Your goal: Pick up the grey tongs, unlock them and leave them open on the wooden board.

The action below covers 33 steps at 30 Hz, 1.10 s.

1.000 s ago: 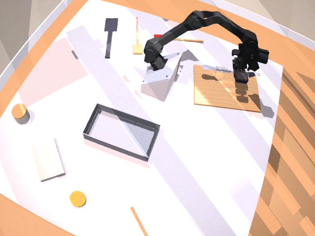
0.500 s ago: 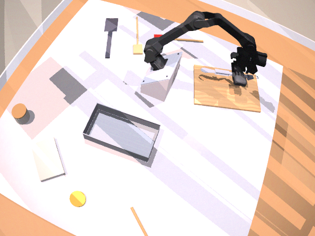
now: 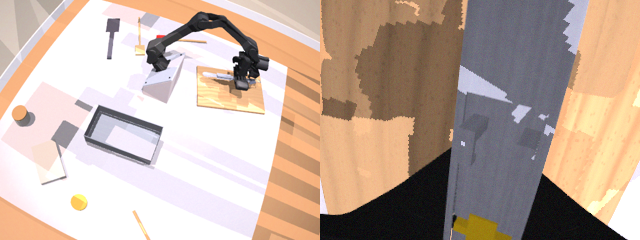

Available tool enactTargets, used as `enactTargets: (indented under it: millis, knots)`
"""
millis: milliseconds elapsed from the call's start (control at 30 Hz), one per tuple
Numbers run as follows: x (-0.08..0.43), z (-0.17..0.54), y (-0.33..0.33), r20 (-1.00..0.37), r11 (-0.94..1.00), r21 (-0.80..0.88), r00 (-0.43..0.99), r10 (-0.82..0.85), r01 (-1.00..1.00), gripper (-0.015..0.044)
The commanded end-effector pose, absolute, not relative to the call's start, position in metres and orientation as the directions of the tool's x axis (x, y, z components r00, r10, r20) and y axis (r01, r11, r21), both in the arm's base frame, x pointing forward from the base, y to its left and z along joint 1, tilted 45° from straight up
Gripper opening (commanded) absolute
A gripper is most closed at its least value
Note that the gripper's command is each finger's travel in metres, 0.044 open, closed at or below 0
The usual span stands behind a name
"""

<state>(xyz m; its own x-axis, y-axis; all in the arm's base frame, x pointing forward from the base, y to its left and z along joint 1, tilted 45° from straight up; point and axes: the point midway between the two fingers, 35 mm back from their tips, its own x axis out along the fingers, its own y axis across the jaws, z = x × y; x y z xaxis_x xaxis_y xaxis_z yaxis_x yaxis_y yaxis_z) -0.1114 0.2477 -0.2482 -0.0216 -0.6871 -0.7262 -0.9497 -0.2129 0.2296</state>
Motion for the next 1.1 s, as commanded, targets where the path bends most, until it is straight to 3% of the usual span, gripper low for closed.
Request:
enactTargets:
  millis: [0,600,1067]
  knots:
    - [-0.112,-0.253,0.242,-0.727,-0.208,0.23,-0.025,-0.686,-0.951,-0.015]
    - [-0.112,-0.267,0.226,-0.727,-0.208,0.23,-0.026,-0.686,-0.951,-0.015]
    - [-0.111,-0.266,0.226,-0.725,-0.213,0.23,-0.021,-0.689,-0.95,0.0217]
